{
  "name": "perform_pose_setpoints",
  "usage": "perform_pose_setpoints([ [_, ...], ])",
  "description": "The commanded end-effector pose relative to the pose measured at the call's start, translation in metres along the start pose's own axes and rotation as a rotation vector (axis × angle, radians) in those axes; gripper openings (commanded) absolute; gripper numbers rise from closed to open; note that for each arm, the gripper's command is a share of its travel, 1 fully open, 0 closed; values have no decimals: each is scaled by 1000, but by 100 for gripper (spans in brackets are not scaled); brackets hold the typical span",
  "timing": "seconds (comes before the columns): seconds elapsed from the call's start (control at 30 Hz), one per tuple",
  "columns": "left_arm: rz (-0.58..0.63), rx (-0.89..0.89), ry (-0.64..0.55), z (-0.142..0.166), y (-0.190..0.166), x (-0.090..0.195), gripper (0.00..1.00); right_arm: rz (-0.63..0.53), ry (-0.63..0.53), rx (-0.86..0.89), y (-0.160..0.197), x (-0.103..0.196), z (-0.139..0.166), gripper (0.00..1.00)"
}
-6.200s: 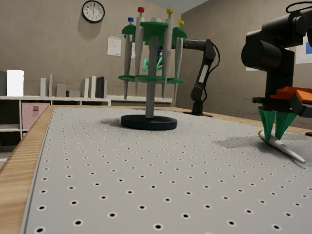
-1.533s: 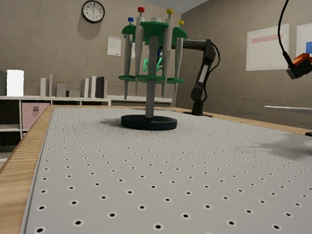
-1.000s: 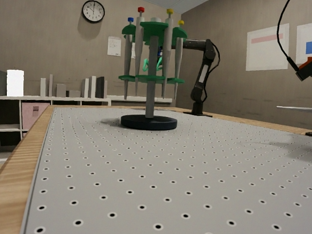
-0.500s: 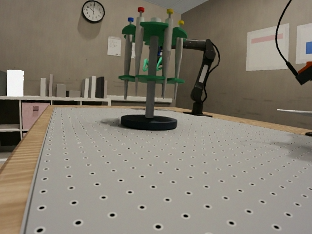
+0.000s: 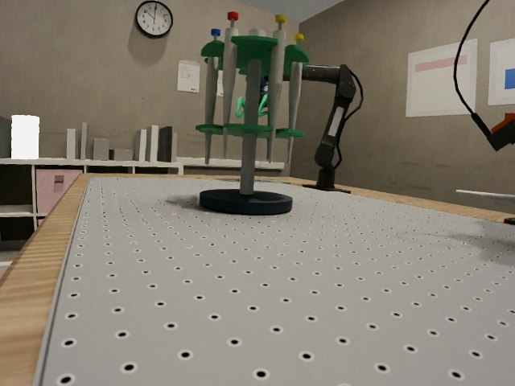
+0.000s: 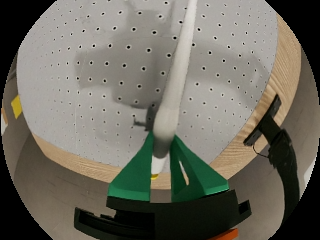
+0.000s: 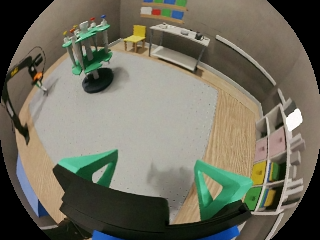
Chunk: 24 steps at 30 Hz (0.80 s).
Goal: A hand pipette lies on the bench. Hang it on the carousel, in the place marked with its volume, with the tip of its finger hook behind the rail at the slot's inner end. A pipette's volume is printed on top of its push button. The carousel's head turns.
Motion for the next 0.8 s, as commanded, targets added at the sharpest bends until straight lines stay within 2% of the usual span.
perform_pose_setpoints([
  [0.0,-47,-1,-8,1,6,4,12,-5,-22,8,-3,1,-4,100],
  [0.17,-70,-1,-6,2,13,6,12,-5,-22,8,-3,1,-4,100],
  [0.3,-9,-1,-13,1,3,-17,12,-5,-22,8,-3,1,-4,100],
  [0.43,-70,-1,-6,2,10,-4,12,-5,-22,8,-3,1,-4,100],
  [0.6,-16,-1,-12,1,3,-27,12,-5,-22,8,-3,1,-4,100],
  [0.7,-31,-1,-10,1,6,-24,12,-5,-22,8,-3,1,-4,100],
  [0.73,-88,-1,-3,2,15,-9,12,-5,-22,8,-3,1,-4,100],
  [0.77,-70,-1,-6,2,10,-15,12,-5,-22,8,-3,1,-4,100],
])
Point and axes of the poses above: on each arm, the point where the finger pads meet when closed, its own x axis back along the fingers, its own y axis across the jaws, z = x × y, the point moved 4 cm from there along x, back along the fingers, and after that the axes turned 7 degrees about -x, right-handed, at the moved point
